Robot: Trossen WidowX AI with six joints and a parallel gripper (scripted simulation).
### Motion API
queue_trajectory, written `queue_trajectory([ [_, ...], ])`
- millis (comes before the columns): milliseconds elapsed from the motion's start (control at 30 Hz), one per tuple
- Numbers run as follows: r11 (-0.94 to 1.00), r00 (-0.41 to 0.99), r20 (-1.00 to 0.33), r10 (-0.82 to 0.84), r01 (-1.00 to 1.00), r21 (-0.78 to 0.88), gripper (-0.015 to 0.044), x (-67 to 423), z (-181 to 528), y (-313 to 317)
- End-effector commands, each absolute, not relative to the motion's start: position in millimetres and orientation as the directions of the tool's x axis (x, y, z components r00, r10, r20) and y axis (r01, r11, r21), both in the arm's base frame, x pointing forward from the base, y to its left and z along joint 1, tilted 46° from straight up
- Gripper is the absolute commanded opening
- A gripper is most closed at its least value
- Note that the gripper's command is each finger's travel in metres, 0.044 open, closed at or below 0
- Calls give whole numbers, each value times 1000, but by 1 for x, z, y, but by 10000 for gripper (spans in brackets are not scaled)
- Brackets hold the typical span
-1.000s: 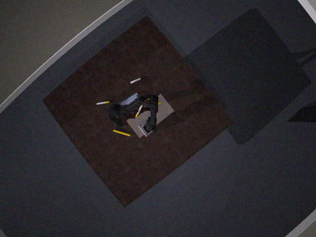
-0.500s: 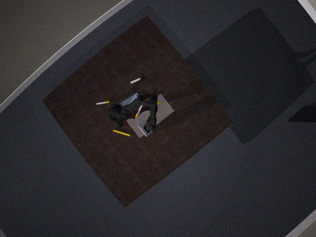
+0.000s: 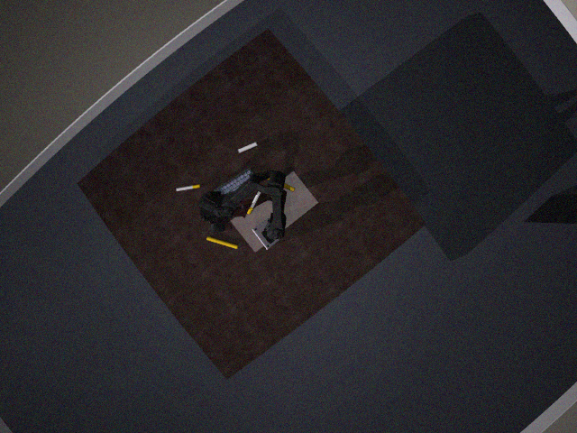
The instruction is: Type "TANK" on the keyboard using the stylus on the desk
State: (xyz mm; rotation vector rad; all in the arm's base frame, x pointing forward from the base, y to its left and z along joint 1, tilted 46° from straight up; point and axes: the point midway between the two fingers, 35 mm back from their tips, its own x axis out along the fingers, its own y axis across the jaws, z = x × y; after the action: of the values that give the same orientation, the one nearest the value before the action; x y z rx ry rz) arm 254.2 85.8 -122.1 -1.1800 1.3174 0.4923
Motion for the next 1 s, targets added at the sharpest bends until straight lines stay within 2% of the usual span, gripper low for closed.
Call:
queue_trajectory([
  [0, 388, 255, -912, -320, -843, -372, 150, 253, -125, 83],
  [500, 387, 255, -912, -321, -843, -372, 150, 253, -134, 74],
  [667, 388, 258, -910, -325, -841, -377, 19, 253, -133, 74],
  [767, 388, 258, -910, -325, -841, -377, 0, 253, -133, 74],
  [967, 389, 257, -911, -324, -841, -375, 0, 255, -120, 89],
])
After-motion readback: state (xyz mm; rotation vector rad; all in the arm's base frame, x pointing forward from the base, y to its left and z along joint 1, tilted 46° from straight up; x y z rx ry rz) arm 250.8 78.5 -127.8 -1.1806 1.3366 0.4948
